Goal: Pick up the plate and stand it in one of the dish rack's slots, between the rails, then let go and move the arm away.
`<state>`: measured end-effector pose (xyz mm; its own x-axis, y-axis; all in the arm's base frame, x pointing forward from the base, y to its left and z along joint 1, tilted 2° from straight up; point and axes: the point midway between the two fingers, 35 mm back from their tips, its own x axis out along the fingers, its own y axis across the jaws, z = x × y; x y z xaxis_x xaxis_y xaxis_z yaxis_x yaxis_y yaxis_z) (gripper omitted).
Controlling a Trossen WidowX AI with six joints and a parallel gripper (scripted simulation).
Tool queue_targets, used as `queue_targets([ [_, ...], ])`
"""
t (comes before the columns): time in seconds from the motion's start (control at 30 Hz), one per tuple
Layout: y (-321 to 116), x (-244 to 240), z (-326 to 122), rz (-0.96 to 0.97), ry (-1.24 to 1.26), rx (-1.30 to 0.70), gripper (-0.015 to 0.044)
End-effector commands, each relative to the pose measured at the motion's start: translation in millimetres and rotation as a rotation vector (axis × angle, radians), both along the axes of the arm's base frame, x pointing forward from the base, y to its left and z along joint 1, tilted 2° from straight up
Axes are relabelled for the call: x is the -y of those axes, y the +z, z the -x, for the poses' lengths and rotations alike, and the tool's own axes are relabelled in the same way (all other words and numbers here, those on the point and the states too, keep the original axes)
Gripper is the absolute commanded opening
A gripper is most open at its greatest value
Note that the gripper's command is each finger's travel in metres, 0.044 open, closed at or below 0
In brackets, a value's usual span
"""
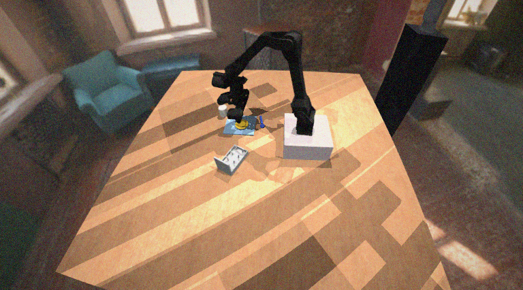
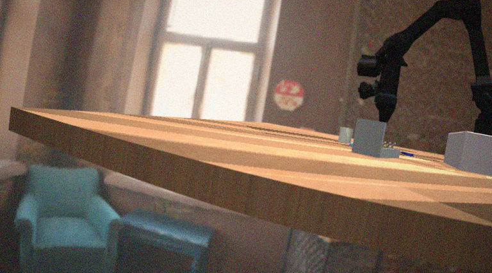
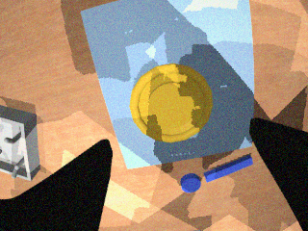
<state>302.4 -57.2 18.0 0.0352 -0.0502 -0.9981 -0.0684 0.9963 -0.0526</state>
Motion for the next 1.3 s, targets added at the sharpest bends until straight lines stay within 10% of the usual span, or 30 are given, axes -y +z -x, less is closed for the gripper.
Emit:
queue_targets([
  [0.0, -6, -1, 1, -0.006, -0.003, -0.006, 0.0400],
  [1.27, -57, 2, -2, -0.006, -0.003, -0.007, 0.0361],
])
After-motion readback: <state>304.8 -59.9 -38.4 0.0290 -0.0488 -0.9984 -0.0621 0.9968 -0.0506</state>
